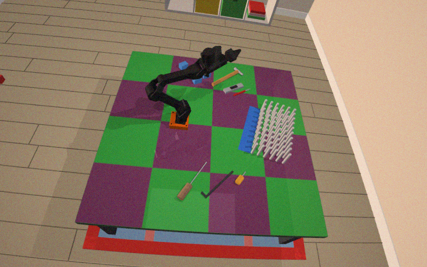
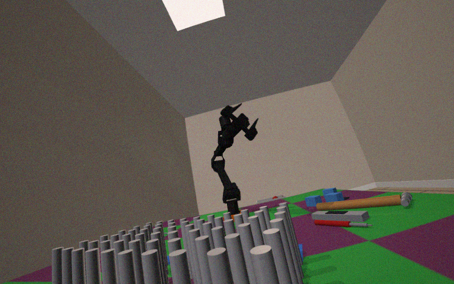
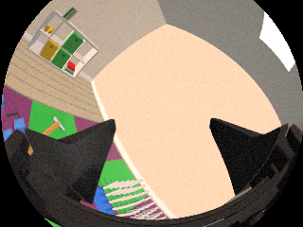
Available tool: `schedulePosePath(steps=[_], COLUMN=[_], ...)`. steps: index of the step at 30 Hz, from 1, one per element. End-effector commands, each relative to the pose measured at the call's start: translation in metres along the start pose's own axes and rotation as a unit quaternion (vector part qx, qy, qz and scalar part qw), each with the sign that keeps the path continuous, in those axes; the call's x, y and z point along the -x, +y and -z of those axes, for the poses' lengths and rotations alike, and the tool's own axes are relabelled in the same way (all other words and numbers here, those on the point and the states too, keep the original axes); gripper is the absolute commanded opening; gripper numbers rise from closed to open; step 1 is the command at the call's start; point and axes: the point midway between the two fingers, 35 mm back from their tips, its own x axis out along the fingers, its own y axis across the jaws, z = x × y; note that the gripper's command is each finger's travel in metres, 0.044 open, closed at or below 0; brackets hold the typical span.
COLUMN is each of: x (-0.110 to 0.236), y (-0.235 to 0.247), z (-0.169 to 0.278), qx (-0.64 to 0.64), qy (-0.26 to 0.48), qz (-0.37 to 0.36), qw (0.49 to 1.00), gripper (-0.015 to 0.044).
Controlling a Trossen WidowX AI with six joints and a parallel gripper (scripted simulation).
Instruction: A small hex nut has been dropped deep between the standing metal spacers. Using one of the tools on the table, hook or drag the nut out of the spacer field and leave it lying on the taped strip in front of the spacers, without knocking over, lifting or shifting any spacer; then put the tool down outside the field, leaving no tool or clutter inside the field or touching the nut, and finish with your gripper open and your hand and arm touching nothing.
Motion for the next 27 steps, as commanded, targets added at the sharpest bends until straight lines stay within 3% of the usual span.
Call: schedulePosePath(steps=[1, 9, 17, 27], x=[-0.020, -0.028, 0.018, 0.024], y=[0.009, 0.036, 0.068, 0.071], z=[0.056, 0.194, 0.317, 0.326], qx=[-0.067, -0.208, -0.313, -0.319], qy=[0.082, 0.260, 0.405, 0.415], qz=[0.018, 0.096, 0.212, 0.223], qw=[0.994, 0.938, 0.833, 0.822], gripper=[0.0440, 0.0440, 0.0440, 0.0440])
